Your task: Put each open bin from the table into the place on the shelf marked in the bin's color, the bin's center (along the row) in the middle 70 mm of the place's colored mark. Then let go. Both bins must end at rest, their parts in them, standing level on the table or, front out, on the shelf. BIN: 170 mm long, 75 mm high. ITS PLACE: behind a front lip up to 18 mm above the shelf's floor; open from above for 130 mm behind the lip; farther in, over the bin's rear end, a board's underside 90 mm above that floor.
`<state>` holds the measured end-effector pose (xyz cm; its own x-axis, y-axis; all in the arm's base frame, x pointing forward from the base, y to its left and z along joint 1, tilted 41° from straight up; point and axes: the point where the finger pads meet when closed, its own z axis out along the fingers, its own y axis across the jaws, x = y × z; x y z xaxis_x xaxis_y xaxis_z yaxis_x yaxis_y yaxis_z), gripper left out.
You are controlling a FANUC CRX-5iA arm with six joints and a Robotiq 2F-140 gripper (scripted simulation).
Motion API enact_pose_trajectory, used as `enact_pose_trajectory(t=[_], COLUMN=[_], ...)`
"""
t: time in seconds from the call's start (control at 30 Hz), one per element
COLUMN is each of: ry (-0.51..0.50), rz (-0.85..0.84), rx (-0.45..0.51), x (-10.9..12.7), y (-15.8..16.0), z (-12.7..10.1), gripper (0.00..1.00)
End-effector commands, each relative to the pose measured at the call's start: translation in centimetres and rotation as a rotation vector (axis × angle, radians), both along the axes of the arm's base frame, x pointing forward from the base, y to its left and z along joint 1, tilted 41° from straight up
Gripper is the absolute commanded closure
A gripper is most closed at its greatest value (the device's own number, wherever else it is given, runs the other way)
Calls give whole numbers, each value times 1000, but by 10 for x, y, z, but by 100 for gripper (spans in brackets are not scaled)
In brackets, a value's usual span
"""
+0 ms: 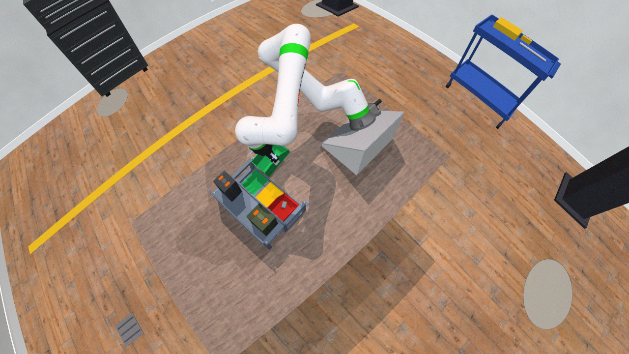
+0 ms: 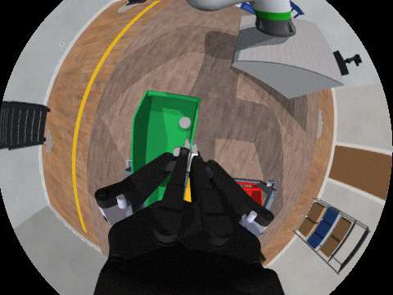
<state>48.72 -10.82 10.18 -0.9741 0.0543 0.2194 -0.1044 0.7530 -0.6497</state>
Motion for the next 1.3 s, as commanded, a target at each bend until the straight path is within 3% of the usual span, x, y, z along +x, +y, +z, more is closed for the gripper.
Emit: enact_pose_trajectory(t=[0.0,1.27], ry=[0,0], rz=[0,0], rx=[0,0], x=[3,43], y=[0,4], z=[0,-2], gripper=[100,100])
